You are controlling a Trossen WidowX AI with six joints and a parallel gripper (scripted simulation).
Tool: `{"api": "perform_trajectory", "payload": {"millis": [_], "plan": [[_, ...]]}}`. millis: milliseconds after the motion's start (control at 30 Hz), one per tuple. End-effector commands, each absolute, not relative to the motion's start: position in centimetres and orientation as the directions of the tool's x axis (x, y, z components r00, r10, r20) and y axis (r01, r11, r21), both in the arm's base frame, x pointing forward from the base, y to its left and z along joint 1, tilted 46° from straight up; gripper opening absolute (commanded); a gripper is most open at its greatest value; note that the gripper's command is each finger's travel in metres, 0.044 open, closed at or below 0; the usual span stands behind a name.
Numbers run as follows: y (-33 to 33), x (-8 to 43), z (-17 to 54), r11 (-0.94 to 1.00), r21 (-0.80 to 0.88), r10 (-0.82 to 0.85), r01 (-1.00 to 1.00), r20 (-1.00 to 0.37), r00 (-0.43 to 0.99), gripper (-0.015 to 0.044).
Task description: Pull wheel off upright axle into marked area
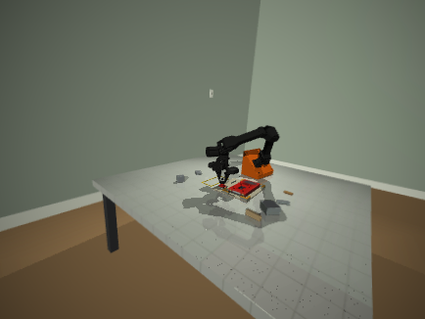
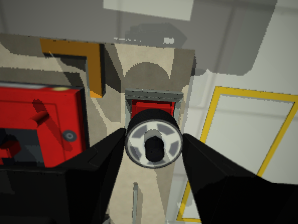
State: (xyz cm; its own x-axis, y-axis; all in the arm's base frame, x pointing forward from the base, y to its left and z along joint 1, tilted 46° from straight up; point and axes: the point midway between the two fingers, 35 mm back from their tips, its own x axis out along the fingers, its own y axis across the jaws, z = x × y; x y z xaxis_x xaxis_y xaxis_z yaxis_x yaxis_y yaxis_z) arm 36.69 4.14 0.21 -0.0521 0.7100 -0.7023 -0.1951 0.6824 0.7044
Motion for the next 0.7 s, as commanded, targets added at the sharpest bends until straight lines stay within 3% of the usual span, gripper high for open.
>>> {"api": "perform_trajectory", "payload": {"millis": [0,667], "plan": [[3.08,36.79,0.97,0.689,0.701,0.708,-0.185,-0.705,-0.037,0.0],[2.61,36.81,1.43,0.688,0.702,0.709,-0.183,-0.704,-0.038,0.0]]}}
